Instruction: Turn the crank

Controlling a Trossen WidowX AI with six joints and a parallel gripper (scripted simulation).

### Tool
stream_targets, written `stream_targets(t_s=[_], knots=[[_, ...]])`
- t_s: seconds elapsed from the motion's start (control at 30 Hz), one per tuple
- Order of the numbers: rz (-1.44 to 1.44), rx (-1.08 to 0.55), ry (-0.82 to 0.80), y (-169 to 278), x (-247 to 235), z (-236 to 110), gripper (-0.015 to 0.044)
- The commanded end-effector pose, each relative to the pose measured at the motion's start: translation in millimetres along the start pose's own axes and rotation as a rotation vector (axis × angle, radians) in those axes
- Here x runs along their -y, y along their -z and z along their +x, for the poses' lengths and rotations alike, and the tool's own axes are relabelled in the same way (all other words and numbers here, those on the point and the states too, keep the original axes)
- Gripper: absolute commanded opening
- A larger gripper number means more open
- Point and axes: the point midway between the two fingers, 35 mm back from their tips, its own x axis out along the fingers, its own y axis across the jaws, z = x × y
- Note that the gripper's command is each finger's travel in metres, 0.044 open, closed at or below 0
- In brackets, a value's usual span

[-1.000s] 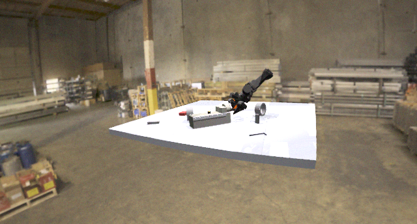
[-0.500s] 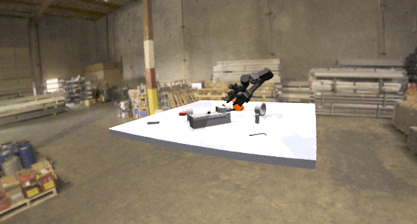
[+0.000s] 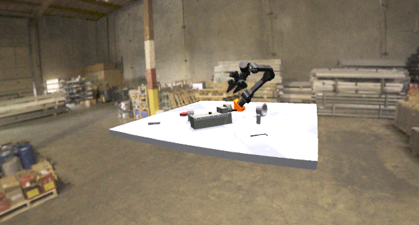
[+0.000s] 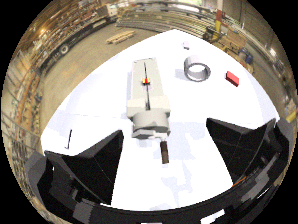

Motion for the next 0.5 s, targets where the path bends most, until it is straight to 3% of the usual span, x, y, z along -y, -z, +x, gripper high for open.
stream_targets(t_s=[0.0, 0.47], knots=[[-0.037, -0.011, -0.016, -9, 0, 5, 0.0440], [-0.328, -0.061, -0.212, -61, 4, 55, 0.0440]])
